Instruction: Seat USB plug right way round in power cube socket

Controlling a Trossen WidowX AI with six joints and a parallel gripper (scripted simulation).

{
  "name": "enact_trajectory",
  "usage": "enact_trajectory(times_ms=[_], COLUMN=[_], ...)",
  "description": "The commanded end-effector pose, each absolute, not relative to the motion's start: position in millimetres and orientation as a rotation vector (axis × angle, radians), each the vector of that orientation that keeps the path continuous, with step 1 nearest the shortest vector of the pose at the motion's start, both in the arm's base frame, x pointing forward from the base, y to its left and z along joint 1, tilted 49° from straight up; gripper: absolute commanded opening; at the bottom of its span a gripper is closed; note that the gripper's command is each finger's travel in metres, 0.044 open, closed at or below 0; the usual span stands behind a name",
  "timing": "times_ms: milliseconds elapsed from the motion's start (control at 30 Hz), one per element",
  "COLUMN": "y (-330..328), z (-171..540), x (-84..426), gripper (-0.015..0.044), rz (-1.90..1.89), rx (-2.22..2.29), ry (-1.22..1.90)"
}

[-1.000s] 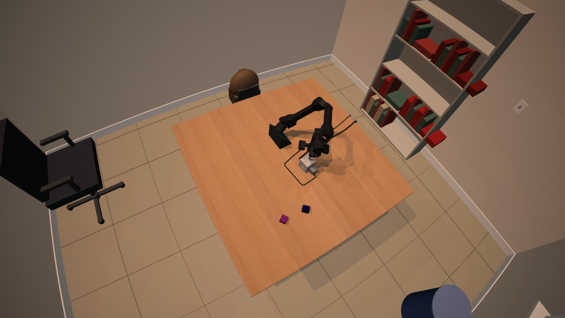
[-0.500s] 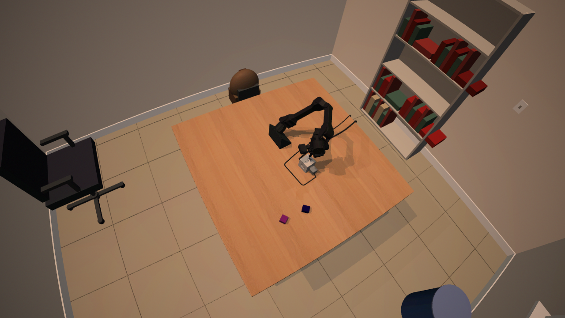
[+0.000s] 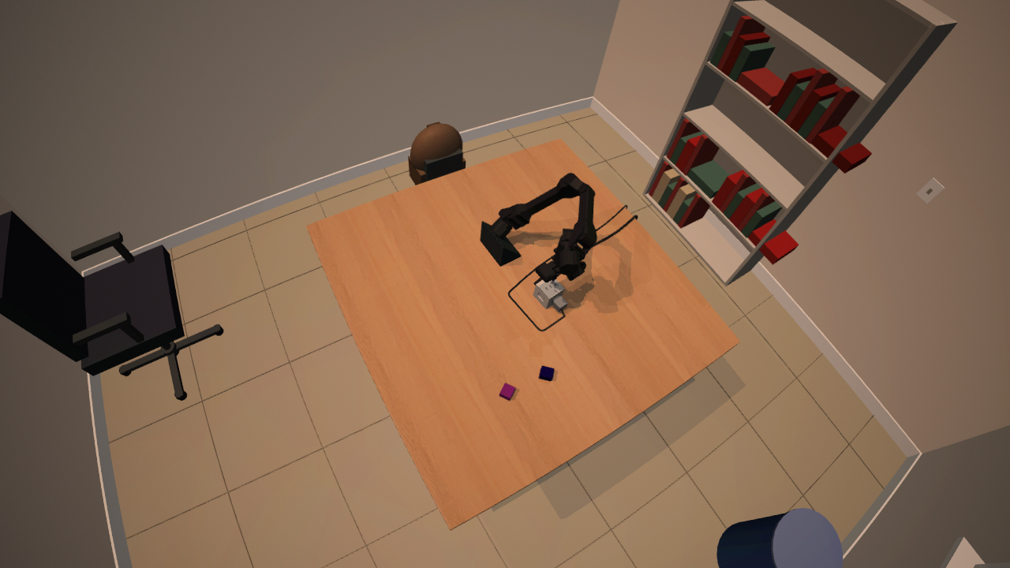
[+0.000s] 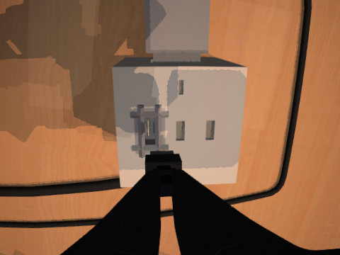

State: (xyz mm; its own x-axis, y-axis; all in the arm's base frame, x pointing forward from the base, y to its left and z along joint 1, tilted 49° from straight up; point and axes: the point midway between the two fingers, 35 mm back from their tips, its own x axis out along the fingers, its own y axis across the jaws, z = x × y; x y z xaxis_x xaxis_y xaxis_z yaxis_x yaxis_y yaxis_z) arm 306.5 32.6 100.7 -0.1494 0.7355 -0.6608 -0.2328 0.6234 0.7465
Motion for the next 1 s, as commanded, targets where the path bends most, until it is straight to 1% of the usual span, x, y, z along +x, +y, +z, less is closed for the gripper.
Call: enact_trajectory(times_ms=[0,967], y=[32.7,32.7], z=[100.6,100.6], x=[306.4,306.4], gripper=[0.0,0.0], rz=[0.952,1.412], rx=[0.381,-0.18], ry=[1.451,0.989])
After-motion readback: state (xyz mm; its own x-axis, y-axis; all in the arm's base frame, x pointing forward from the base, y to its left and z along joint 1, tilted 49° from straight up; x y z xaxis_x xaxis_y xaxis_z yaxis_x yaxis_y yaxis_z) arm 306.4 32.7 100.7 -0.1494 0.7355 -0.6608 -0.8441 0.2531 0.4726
